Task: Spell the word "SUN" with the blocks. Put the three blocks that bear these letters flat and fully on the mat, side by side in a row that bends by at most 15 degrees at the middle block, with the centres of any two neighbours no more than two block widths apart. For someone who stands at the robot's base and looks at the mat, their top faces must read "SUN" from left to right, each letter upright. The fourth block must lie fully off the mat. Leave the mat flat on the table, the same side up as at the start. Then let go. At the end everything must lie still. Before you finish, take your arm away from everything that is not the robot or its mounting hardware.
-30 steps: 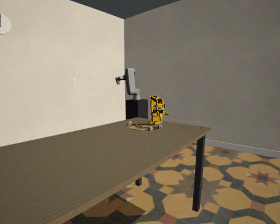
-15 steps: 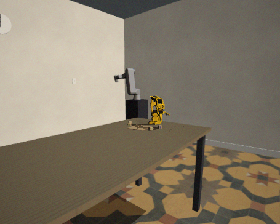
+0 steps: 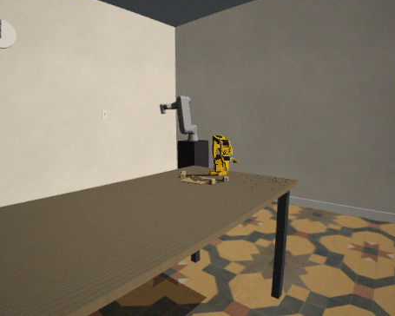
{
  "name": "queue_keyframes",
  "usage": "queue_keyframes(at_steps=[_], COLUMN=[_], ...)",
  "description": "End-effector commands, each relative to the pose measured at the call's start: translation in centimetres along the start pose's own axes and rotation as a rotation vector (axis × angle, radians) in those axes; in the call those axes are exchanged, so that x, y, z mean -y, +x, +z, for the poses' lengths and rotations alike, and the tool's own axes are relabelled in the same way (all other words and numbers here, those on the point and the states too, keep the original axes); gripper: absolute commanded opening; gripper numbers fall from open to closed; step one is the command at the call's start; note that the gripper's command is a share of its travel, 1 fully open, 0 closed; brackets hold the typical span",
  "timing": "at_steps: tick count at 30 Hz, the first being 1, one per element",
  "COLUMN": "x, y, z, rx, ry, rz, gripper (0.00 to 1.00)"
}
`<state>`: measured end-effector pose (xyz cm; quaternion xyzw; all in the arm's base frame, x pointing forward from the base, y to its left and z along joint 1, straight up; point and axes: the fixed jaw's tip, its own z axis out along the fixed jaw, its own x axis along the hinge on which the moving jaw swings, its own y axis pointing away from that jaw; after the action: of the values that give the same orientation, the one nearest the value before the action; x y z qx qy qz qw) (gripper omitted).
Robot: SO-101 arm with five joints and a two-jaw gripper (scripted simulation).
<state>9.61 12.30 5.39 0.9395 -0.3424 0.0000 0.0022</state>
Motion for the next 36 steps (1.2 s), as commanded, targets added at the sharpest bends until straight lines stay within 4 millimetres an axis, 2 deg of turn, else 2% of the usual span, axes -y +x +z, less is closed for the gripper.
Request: queue_keyframes(at_steps=[1, 19, 36], x=[0.7, 0.9, 1.0], y=[0.0, 0.0, 0.0], z=[-0.8, 0.1, 2.4], rx=[0.003, 0.003, 0.003], ry=[0.061, 0.061, 0.061], rz=[0.0, 0.0, 0.0], gripper=[0.32, 0.32, 0.32])
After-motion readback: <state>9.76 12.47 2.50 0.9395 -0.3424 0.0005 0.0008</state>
